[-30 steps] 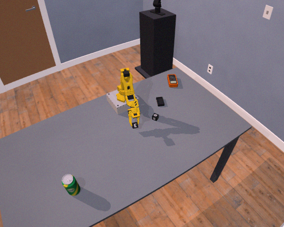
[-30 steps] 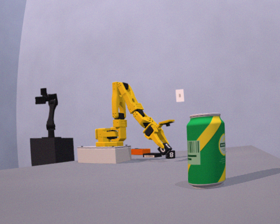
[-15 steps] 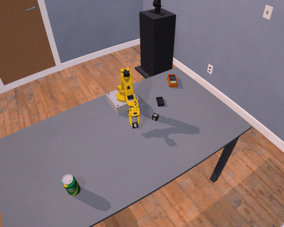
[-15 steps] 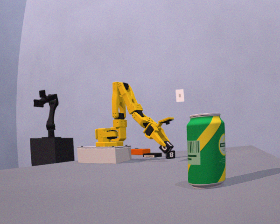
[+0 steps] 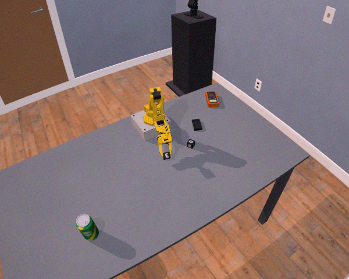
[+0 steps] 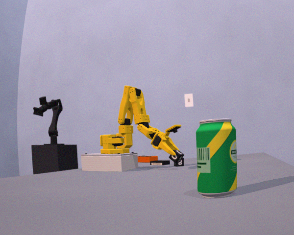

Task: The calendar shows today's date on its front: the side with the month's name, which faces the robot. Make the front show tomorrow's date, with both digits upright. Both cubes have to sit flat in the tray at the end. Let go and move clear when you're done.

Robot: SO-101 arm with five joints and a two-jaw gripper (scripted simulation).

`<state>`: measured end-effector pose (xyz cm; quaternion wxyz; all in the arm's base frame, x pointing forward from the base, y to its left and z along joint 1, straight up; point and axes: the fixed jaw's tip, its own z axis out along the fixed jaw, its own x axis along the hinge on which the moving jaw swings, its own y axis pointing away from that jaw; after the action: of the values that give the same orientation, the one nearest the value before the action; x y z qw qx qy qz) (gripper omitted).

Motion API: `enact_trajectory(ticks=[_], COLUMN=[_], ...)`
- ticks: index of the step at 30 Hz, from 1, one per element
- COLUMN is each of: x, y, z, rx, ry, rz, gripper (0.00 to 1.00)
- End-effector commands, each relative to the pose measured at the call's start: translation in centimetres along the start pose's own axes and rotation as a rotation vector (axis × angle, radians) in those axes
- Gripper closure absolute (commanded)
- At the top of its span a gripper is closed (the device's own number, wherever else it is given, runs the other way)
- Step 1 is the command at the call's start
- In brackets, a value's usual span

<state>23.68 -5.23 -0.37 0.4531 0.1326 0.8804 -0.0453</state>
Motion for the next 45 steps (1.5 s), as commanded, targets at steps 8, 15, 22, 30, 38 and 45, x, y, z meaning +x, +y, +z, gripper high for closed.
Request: enact_trajectory(ticks=[8, 15, 22, 30, 38, 45], x=[0.2, 0.2, 0.2, 0.2, 0.2, 0.5], y=[0.2, 0.2, 0.2, 0.2, 0.2, 0.1], z=[-0.2, -0.6, -0.8, -0.8, -0.8, -1.0], rx=[-0.014, -0.016, -0.017, -0.017, -0.017, -0.012], ry=[-0.167, -0.226, -0.249, -0.249, -0.249, -0.239], rz=[-0.021, -0.024, -0.025, -0.025, -0.025, -0.044], gripper=[1.0, 1.0, 1.0, 1.0, 1.0, 1.0])
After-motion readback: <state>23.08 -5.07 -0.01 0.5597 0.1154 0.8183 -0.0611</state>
